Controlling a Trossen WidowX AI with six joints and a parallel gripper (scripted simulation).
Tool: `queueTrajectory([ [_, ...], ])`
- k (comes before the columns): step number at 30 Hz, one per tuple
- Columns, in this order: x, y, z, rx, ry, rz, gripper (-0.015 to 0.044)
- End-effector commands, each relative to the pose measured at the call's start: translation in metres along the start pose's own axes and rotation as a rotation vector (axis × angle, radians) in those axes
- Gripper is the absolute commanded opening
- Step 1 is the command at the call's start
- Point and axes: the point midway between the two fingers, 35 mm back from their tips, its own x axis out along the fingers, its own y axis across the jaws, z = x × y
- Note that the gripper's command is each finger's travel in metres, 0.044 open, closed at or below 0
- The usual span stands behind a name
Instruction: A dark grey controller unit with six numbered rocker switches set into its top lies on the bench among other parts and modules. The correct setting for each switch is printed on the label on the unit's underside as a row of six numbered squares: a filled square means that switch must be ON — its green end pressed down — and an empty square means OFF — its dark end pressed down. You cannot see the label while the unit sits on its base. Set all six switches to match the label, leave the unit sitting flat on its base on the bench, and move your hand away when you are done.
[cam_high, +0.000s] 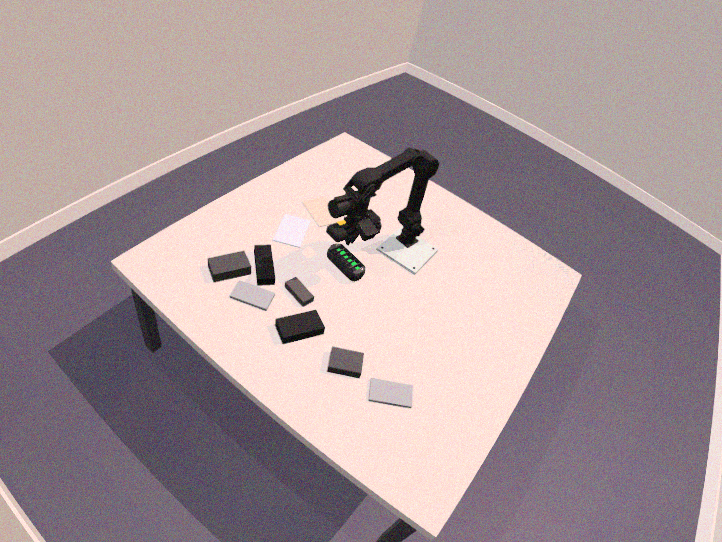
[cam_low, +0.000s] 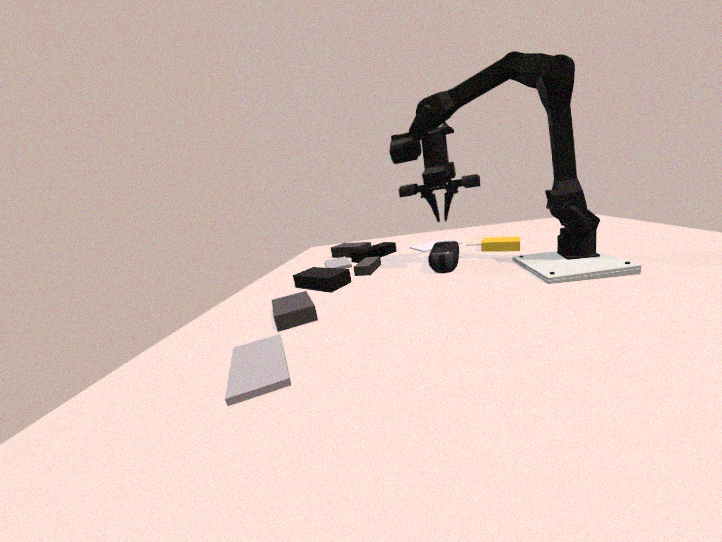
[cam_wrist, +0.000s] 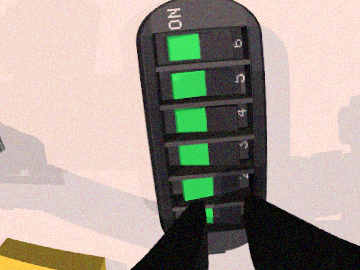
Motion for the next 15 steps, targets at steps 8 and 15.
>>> queueTrajectory([
  [8,0.0,-0.0002,0.0,0.0,0.0,-0.001,0.0341],
  [15,0.0013,-0.0015,0.0001,0.0,0.0,-0.001,0.0414],
])
